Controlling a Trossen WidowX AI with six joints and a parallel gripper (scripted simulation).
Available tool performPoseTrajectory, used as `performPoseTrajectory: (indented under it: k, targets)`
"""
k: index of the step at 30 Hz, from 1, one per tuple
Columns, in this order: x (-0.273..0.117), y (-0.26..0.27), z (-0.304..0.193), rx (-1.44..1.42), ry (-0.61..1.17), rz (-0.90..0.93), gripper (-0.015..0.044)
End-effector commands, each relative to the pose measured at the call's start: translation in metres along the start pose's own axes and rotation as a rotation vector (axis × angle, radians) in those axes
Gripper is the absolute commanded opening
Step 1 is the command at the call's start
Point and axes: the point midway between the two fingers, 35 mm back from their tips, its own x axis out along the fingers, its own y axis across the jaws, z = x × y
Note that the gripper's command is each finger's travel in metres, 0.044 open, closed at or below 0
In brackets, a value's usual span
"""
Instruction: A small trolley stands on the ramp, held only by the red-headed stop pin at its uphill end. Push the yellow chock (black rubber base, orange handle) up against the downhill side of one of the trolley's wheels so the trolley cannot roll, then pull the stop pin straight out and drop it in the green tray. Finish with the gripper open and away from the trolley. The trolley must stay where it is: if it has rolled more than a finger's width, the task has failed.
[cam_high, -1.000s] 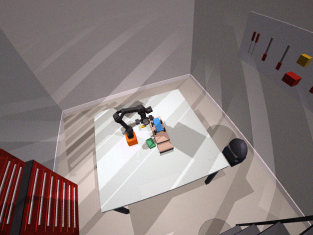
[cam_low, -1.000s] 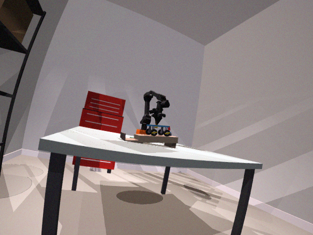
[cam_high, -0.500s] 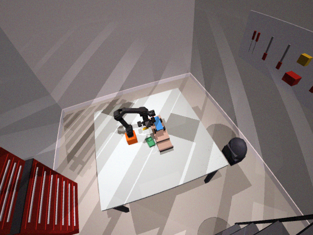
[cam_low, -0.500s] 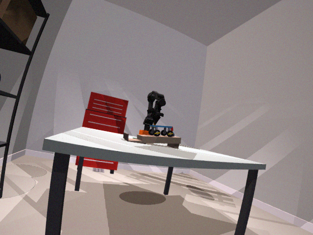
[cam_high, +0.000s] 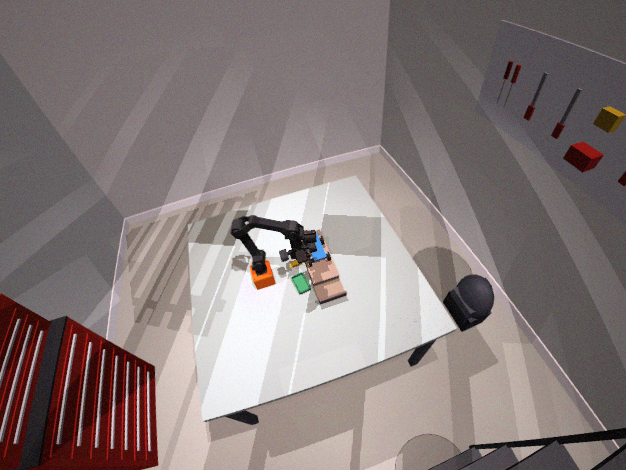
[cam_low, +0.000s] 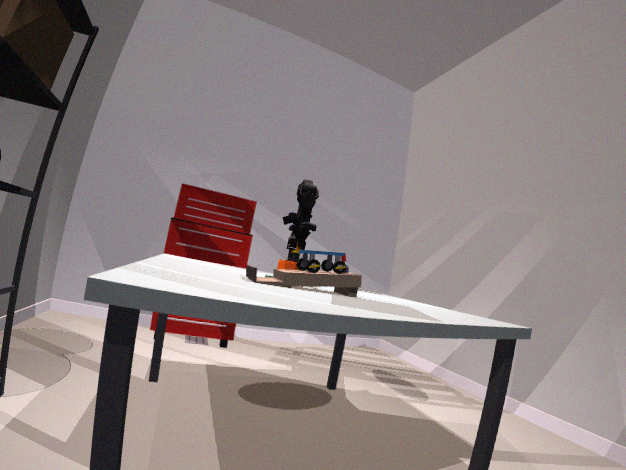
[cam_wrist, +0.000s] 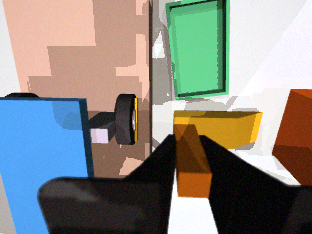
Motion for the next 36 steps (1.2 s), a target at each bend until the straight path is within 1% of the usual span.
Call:
performPoseTrajectory:
  k: [1,17,20,36]
  targets:
    - [0.001,0.004,0.015,-0.002,-0.006,-0.002,0.0]
    - [0.005,0.02,0.084,-0.002,-0.013,-0.001,0.0]
    - [0.006,0.021,0.091,0.004,-0.013,-0.001,0.0]
    - [0.006,0.022,0.094,0.537,0.023,-0.021,0.0]
